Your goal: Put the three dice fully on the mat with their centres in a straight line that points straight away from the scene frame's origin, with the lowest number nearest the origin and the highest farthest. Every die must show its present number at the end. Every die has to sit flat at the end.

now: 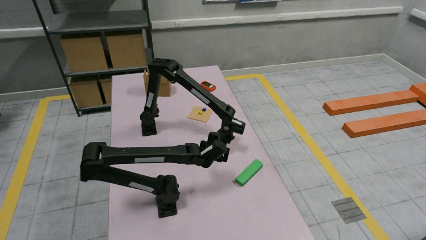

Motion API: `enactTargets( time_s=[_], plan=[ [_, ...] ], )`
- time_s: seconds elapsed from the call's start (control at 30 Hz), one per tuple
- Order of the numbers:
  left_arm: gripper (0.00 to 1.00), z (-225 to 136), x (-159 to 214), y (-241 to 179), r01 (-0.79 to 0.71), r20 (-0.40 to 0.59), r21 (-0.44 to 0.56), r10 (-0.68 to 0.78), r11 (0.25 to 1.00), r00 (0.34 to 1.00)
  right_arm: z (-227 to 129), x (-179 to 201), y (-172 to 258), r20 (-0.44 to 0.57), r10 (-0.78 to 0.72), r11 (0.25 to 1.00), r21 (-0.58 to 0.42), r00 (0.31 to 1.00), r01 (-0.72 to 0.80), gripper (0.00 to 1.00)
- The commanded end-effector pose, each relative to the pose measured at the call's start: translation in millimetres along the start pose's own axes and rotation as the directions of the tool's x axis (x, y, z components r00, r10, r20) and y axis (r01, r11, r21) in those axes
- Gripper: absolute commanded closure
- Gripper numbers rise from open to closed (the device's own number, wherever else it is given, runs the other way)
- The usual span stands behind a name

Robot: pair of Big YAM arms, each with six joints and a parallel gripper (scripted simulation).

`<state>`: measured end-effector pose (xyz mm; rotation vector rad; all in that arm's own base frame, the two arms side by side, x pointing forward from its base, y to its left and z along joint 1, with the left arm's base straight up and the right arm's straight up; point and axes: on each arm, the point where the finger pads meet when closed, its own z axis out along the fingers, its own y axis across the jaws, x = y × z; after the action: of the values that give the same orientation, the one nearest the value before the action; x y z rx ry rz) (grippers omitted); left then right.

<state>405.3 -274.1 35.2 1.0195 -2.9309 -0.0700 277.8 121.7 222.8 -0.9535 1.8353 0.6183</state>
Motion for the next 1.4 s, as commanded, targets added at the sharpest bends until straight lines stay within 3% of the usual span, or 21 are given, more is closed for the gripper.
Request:
enactTargets(
  time_s=[0.0, 0.3, 0.5, 0.67, 0.73, 1.03, 1.37],
  plan=[
    [0.86, -60.1, -20.2, -1.5, 0.005, 0.034, 0.089, -0.008, 0.996, 0.999, -2.5, -14.7, -3.2, 0.018, -0.037, 0.999, 0.005, 0.999, 0.037, 0.0],
    [0.86, -60.8, -46.0, 72.1, -0.042, 0.038, 0.08, 0.039, 0.996, 0.999, 19.5, -48.9, -7.0, 0.073, -0.058, 0.997, -0.05, 0.996, 0.061, 0.0],
    [0.86, -61.2, -84.5, 179.6, -0.043, 0.032, 0.071, 0.041, 0.997, 0.999, 103.4, -92.4, 19.8, 0.18, -0.106, 0.955, -0.255, 0.978, 0.15, 0.0],
    [0.86, -60.7, -105.4, 241.3, -0.015, 0.029, 0.068, 0.013, 0.998, 1.0, 163.9, -108.4, 61.4, 0.252, -0.126, 0.892, -0.395, 0.96, 0.22, 0.0],
    [0.86, -60.7, -105.4, 241.3, -0.015, 0.029, 0.068, 0.013, 0.998, 1.0, 163.9, -108.4, 61.4, 0.252, -0.126, 0.892, -0.395, 0.96, 0.22, 0.0],
    [0.86, -32.3, -132.0, 303.0, 0.051, 0.014, 0.062, -0.052, 0.997, 0.999, 231.2, -108.4, 136.6, 0.335, -0.132, 0.775, -0.552, 0.933, 0.308, 0.0],
    [0.86, -12.9, -133.7, 304.3, 0.074, 0.015, 0.062, -0.075, 0.995, 0.997, 235.1, -107.4, 142.5, 0.356, -0.145, 0.762, -0.555, 0.923, 0.334, 0.0]
  ],
)
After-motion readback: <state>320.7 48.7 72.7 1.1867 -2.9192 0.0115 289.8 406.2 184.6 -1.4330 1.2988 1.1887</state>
